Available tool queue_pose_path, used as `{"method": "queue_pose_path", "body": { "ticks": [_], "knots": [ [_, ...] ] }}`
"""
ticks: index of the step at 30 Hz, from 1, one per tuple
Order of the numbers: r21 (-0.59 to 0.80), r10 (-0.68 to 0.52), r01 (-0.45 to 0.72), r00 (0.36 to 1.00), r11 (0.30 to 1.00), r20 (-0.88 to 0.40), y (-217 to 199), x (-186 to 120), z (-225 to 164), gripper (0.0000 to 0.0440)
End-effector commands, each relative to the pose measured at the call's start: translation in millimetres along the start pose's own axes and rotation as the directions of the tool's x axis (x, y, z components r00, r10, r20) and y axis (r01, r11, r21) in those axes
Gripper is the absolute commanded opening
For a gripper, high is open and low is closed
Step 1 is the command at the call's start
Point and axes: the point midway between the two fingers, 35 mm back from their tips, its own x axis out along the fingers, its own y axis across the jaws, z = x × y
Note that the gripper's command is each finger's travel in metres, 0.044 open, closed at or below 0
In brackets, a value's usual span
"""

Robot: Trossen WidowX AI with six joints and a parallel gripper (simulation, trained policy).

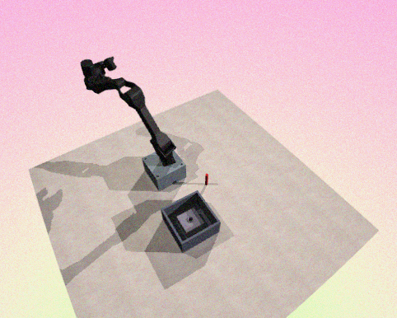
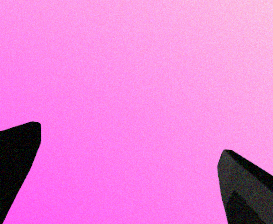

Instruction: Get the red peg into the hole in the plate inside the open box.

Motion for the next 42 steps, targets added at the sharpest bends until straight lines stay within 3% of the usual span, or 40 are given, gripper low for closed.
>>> {"method": "queue_pose_path", "body": {
  "ticks": [1, 4, 11, 23, 32, 42],
  "knots": [
    [-0.028, -0.02, 0.02, 1.0, 0.999, -0.004, -6.3, -5.4, 1.3, 0.0412],
    [-0.11, -0.086, 0.084, 0.996, 0.99, -0.014, -25.6, -24.9, 3.9, 0.0438],
    [-0.293, -0.245, 0.225, 0.969, 0.929, -0.031, -69.5, -88.2, 8.8, 0.044],
    [-0.588, -0.494, 0.374, 0.868, 0.717, -0.051, -118.4, -214.3, 21.0, 0.044],
    [-0.774, -0.653, 0.38, 0.755, 0.506, -0.056, -131.9, -312.4, 35.0, 0.044],
    [-0.923, -0.797, 0.279, 0.602, 0.265, -0.048, -124.8, -418.0, 55.7, 0.044]
  ]
}}
